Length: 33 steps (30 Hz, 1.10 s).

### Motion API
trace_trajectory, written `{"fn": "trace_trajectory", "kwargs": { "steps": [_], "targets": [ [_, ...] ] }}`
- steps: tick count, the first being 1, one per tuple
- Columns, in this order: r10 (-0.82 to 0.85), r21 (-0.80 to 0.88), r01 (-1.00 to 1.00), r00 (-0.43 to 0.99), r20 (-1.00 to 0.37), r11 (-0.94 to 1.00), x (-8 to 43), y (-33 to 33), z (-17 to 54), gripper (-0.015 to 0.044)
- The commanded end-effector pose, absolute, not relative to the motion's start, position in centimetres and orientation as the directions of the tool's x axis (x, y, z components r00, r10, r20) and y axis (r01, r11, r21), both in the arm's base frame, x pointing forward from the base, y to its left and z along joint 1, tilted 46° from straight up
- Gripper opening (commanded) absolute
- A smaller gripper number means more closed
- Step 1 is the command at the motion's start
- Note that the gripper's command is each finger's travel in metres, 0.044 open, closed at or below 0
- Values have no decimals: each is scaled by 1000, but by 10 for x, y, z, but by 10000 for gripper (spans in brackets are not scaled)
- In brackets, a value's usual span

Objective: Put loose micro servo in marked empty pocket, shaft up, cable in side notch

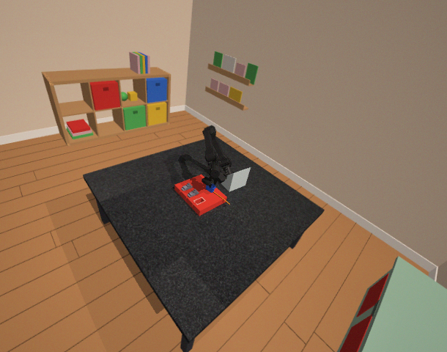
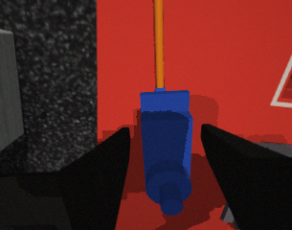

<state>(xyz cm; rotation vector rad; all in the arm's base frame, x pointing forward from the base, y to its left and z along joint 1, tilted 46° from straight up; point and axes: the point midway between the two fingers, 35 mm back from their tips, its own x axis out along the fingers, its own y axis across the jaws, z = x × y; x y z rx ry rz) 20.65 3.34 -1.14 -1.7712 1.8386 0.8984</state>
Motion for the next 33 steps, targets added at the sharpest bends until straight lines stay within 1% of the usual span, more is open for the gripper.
{"fn": "trace_trajectory", "kwargs": {
  "steps": [1,7,10,11,16,24,33],
  "targets": [
    [-712,158,-987,-89,-697,-31,207,33,-12,125],
    [-712,158,-987,-89,-697,-31,207,33,-12,85],
    [-711,158,-987,-89,-697,-31,207,36,-9,6],
    [-711,158,-987,-89,-697,-31,208,38,-7,0],
    [-711,159,-987,-90,-697,-31,207,52,10,0],
    [-711,159,-987,-90,-697,-31,207,52,11,0],
    [-711,157,-987,-89,-698,-31,235,54,5,0]
  ]
}}
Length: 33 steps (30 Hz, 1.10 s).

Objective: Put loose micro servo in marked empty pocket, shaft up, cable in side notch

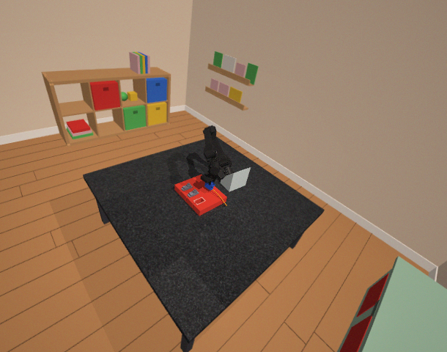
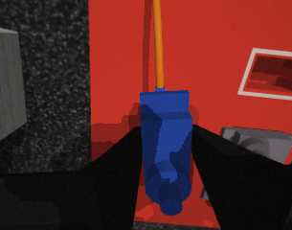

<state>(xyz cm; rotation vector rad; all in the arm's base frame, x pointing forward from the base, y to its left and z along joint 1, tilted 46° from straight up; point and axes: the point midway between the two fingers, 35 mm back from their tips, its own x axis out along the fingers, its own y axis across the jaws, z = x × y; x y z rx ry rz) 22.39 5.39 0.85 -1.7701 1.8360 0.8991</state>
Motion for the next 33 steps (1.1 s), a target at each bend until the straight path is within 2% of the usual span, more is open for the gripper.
{"fn": "trace_trajectory", "kwargs": {
  "steps": [1,18,33],
  "targets": [
    [-711,157,-987,-88,-698,-31,240,55,4,0],
    [-710,132,-991,-88,-699,-8,246,74,-16,0],
    [-710,-222,-917,-88,-699,332,246,74,-16,0]
  ]
}}
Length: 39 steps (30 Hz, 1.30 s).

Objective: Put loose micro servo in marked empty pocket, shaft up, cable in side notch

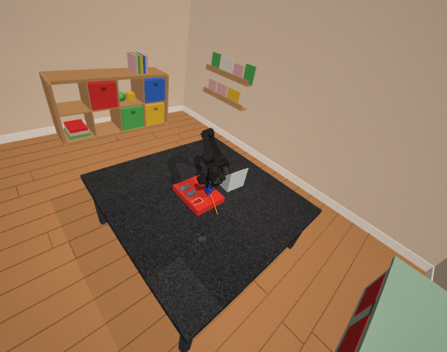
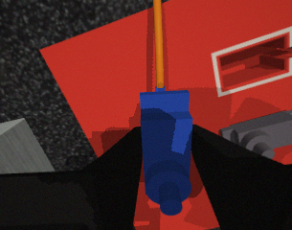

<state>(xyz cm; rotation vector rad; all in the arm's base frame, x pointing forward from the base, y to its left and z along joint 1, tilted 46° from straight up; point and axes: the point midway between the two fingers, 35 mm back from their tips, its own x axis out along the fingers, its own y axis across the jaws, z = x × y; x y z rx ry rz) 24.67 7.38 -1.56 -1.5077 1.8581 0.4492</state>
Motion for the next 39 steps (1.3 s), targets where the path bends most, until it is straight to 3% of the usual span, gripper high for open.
{"fn": "trace_trajectory", "kwargs": {
  "steps": [1,21,34,39],
  "targets": [
    [-710,-246,-903,-88,-699,353,246,74,-16,0],
    [-710,-619,-423,-88,-699,662,246,74,-16,0],
    [-710,-713,8,-88,-699,701,246,74,-16,0],
    [-710,-714,31,-88,-699,699,246,74,-16,0]
  ]
}}
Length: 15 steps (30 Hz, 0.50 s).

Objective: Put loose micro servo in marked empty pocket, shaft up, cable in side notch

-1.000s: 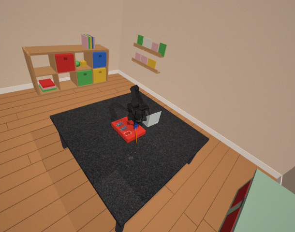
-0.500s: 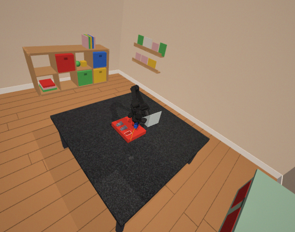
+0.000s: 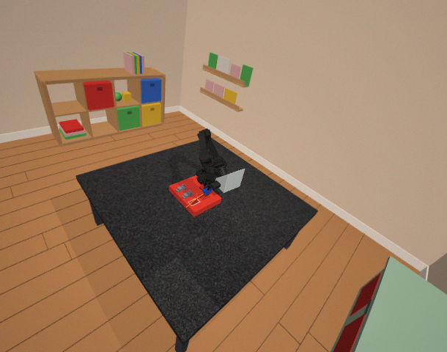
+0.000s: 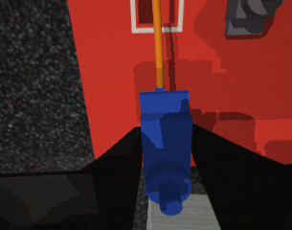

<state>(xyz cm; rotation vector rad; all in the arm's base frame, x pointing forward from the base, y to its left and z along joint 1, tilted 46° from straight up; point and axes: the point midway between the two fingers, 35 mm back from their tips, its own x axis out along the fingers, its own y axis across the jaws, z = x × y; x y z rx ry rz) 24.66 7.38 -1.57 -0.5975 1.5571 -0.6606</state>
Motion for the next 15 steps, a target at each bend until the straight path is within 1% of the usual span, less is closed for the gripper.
{"fn": "trace_trajectory", "kwargs": {
  "steps": [1,15],
  "targets": [
    [-710,-714,31,-88,-699,699,247,74,-16,0],
    [-710,-714,33,-86,-699,699,295,70,-18,0]
  ]
}}
